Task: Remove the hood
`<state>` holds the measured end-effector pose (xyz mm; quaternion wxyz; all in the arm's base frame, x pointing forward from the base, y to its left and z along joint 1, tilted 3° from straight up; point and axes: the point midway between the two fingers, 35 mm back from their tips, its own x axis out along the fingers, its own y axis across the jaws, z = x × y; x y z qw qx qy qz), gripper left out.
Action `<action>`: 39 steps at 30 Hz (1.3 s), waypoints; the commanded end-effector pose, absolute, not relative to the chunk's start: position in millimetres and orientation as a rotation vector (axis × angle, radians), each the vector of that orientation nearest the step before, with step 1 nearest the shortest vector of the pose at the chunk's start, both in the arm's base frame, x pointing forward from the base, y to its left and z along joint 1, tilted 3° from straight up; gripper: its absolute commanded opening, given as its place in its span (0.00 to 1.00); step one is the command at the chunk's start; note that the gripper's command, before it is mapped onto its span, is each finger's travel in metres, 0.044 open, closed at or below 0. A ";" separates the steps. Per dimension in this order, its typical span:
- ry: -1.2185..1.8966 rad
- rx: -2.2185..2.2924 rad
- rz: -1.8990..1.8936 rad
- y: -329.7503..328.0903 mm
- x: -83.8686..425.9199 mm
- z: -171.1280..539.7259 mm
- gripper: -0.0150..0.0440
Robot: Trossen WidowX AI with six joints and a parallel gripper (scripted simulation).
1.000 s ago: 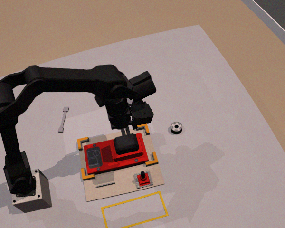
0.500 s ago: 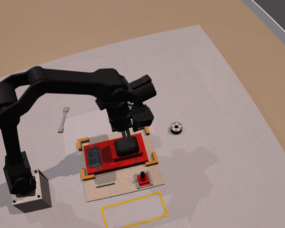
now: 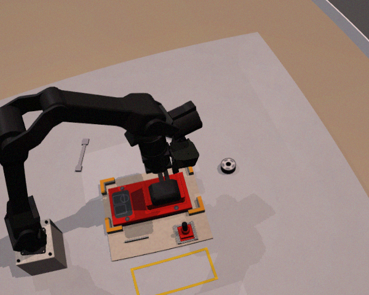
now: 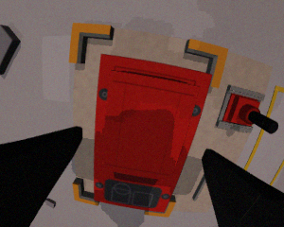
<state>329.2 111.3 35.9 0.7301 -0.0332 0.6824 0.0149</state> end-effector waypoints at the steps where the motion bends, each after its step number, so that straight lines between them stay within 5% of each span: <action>1: 1.511 -0.069 0.031 111.0 326.9 30.8 1.00; 39: 1.511 -0.069 0.031 110.1 327.3 8.8 1.00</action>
